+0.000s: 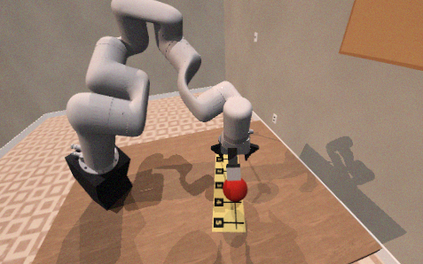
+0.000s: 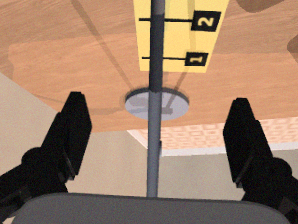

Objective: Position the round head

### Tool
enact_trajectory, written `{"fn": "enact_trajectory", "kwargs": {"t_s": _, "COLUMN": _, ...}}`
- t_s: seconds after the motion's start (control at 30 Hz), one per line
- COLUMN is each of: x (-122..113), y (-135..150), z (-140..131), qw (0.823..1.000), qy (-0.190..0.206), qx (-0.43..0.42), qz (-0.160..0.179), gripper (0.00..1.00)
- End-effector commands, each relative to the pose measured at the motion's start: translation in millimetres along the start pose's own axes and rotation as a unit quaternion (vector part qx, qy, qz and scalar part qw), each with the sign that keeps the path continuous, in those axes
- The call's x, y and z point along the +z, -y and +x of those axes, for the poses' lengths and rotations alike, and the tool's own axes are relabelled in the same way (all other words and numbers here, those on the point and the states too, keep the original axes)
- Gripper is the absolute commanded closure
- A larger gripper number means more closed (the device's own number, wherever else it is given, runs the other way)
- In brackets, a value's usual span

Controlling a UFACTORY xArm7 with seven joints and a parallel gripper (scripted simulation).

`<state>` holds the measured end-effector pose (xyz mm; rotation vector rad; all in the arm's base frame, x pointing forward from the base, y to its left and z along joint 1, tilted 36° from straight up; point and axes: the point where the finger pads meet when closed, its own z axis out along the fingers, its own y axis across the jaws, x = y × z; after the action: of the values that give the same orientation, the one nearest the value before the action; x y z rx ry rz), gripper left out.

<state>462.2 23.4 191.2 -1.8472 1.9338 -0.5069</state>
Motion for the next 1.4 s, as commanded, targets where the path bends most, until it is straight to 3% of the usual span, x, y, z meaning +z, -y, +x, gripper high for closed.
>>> {"fn": "enact_trajectory", "kwargs": {"t_s": 0.0, "x": 9, "y": 1, "z": -1, "qw": 1.0, "qy": 0.0, "qx": 0.0, "qz": 0.001, "gripper": 0.0}}
{"fn": "enact_trajectory", "kwargs": {"t_s": 0.37, "x": 35, "y": 1, "z": -1, "qw": 1.0, "qy": -0.002, "qx": 0.0, "qz": 0.001, "gripper": 0.0}}
{"fn": "enact_trajectory", "kwargs": {"t_s": 1.0, "x": 47, "y": 2, "z": -1, "qw": 1.0, "qy": -0.002, "qx": -0.001, "qz": 0.002, "gripper": 0.0}}
{"fn": "enact_trajectory", "kwargs": {"t_s": 1.03, "x": 47, "y": 2, "z": -1, "qw": 1.0, "qy": -0.002, "qx": -0.001, "qz": 0.002, "gripper": 1.0}}
{"fn": "enact_trajectory", "kwargs": {"t_s": 1.37, "x": 46, "y": 2, "z": -1, "qw": 1.0, "qy": -0.002, "qx": -0.001, "qz": 0.002, "gripper": 1.0}}
